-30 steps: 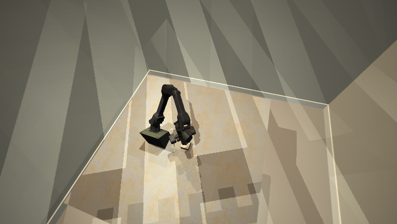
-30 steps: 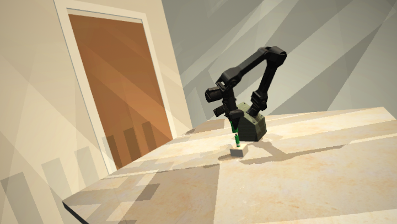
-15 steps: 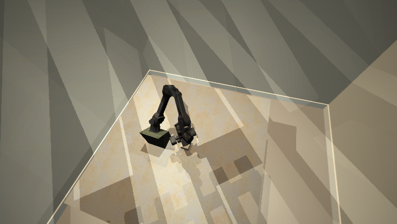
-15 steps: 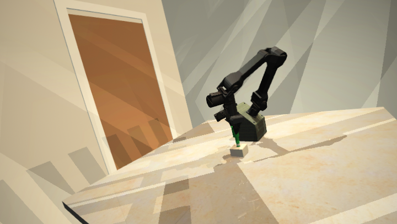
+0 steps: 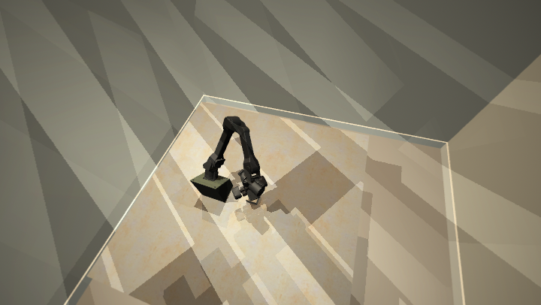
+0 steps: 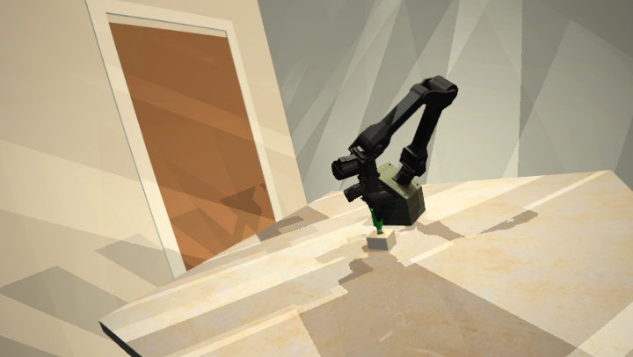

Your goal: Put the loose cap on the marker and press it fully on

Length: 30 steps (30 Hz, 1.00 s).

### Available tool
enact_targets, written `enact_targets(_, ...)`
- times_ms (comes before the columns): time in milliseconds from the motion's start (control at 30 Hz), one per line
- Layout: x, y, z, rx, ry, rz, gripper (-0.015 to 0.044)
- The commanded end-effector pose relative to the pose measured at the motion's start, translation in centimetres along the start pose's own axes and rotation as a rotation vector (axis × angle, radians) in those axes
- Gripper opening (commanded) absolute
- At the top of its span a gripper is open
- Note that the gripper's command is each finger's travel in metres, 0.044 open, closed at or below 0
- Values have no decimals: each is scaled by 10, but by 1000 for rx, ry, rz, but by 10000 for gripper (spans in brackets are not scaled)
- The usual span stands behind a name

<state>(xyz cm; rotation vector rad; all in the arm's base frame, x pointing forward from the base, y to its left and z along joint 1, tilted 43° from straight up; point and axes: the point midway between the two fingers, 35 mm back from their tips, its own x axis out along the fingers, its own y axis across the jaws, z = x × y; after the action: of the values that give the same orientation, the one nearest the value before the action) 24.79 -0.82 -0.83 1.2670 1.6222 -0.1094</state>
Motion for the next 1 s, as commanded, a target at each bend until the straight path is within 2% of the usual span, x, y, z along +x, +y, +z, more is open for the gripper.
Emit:
enact_targets(0, 3, 0, 0, 6, 2, 7, 0)
enact_targets(133, 3, 0, 0, 6, 2, 7, 0)
enact_targets(700, 2, 0, 0, 2, 1, 1, 440)
enact_targets(800, -9, -1, 1, -1, -4, -3, 440)
enact_targets(967, -62, -1, 2, 1, -3, -4, 440)
